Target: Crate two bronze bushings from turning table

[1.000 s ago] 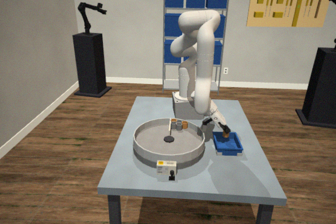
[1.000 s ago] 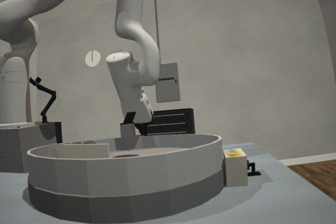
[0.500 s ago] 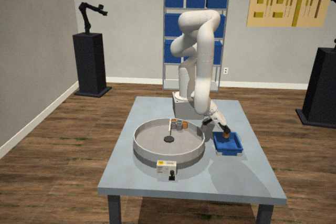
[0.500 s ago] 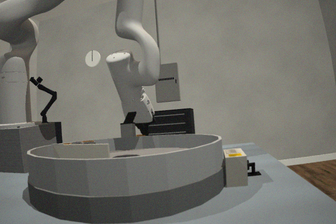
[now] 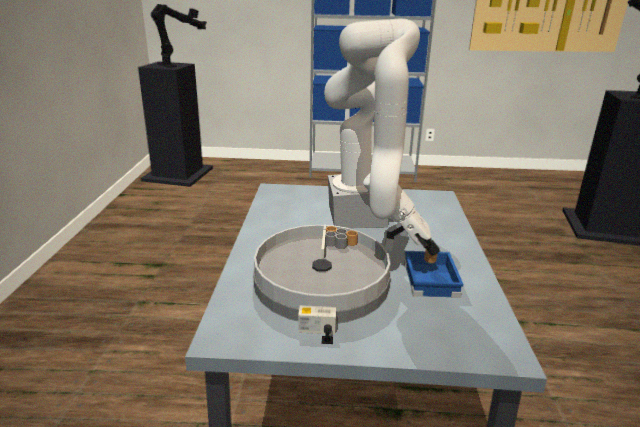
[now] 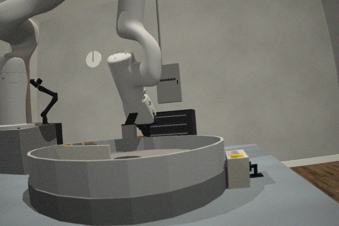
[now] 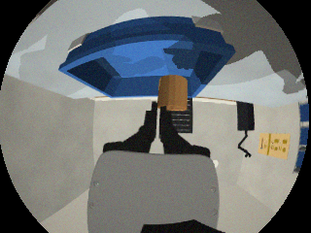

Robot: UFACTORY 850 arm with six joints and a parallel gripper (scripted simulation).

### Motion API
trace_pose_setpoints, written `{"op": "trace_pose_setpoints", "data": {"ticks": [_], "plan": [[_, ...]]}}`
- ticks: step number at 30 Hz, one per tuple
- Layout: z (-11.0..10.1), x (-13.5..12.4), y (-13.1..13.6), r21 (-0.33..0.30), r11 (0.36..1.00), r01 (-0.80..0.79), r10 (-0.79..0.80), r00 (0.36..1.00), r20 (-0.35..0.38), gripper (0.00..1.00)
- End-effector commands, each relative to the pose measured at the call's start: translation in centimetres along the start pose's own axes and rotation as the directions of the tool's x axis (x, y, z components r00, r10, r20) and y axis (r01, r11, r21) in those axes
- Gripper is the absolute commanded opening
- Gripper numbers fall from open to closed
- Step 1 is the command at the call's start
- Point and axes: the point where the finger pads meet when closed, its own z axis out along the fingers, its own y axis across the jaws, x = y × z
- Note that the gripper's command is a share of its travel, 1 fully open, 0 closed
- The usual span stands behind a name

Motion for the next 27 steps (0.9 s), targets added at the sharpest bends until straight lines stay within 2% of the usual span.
{"op": "trace_pose_setpoints", "data": {"ticks": [1,21,22,27], "plan": [[2.7,2.3,0.7,-0.02,0.999,0.048,-0.048,0.999,-0.001,0.0],[2.7,2.3,0.7,-0.02,0.999,0.048,-0.048,0.999,-0.001,0.0],[0.1,0.0,-0.1,0.002,1.0,0.002,-0.002,1.0,0.002,0.0],[0.0,-0.1,-0.1,-0.004,1.0,0.015,-0.015,1.0,0.001,0.0]]}}
